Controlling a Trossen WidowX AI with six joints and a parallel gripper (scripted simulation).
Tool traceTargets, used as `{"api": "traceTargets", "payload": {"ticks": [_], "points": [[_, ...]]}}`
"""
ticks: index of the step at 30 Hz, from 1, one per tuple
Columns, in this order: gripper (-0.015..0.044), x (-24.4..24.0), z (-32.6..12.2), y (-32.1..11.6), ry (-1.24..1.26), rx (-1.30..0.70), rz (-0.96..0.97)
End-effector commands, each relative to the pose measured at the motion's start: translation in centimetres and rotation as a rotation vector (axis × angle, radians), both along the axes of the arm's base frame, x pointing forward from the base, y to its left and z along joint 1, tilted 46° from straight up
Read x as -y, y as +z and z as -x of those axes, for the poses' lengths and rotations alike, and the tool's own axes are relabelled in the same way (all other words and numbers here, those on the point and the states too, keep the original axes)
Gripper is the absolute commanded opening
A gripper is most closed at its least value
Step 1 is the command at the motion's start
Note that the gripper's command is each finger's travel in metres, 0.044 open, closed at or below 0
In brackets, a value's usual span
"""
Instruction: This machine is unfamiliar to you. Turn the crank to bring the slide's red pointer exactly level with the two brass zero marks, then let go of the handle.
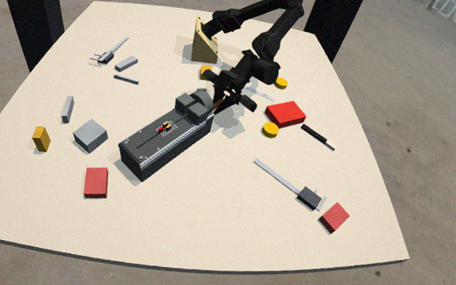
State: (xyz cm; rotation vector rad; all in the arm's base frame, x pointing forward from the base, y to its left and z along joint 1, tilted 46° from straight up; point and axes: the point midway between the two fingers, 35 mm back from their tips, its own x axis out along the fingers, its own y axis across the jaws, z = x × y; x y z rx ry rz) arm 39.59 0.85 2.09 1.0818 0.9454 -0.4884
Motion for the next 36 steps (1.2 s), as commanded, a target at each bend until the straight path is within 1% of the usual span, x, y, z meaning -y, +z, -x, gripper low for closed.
{"api": "traceTargets", "payload": {"ticks": [1,36], "points": [[0.0000,0.06,-0.48,0.81,-0.003,0.023,-0.003],[0.0000,0.17,-0.56,1.12,-0.003,0.023,-0.003]]}}
